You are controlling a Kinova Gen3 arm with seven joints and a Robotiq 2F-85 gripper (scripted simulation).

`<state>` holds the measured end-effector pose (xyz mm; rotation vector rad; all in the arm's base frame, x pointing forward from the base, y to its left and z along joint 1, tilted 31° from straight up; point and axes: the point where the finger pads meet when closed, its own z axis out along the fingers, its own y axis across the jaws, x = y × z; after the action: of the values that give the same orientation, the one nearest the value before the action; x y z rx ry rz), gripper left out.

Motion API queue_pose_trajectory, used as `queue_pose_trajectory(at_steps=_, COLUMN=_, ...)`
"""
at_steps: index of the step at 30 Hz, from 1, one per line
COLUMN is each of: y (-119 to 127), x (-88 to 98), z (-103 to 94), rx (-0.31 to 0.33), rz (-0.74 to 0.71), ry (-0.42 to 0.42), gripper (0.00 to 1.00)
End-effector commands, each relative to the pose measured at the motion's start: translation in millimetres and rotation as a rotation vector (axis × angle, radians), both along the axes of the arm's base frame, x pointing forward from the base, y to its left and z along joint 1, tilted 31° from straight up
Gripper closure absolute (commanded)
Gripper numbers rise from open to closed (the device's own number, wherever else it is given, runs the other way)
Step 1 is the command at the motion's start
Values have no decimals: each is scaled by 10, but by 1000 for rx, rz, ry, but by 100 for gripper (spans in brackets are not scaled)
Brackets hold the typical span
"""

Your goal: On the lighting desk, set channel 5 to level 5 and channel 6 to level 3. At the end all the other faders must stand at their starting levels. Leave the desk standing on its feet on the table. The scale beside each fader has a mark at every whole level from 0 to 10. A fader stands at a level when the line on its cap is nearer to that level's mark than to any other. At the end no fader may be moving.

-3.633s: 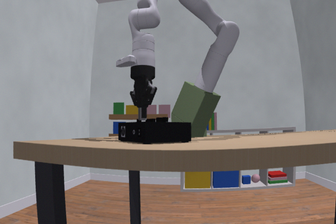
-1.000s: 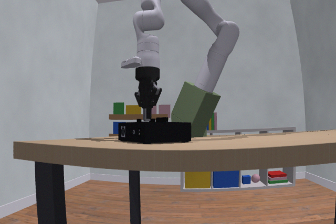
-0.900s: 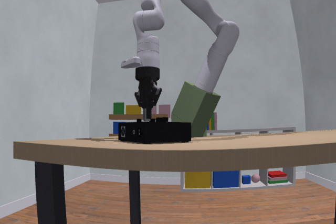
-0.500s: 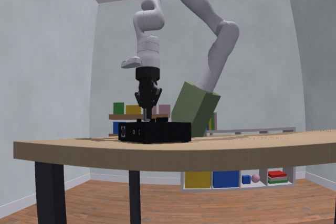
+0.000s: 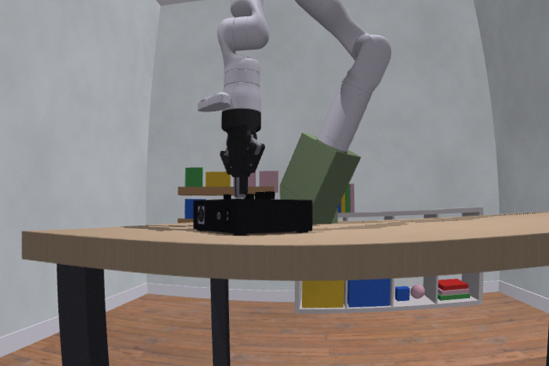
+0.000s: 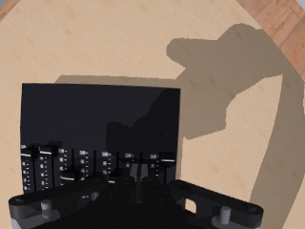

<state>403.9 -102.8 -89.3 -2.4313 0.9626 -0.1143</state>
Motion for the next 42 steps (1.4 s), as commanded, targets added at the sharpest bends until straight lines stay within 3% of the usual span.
queue_pose_trajectory(at_steps=1, y=5, x=7, z=12, rx=1, rz=-7, ry=-2, gripper=100)
queue_pose_trajectory(at_steps=27, y=-42, x=48, z=18, rx=1, rz=-7, ry=-2, gripper=100)
queue_pose_trajectory(at_steps=42, y=-183, x=-38, z=299, rx=1, rz=-7, ry=-2, gripper=100)
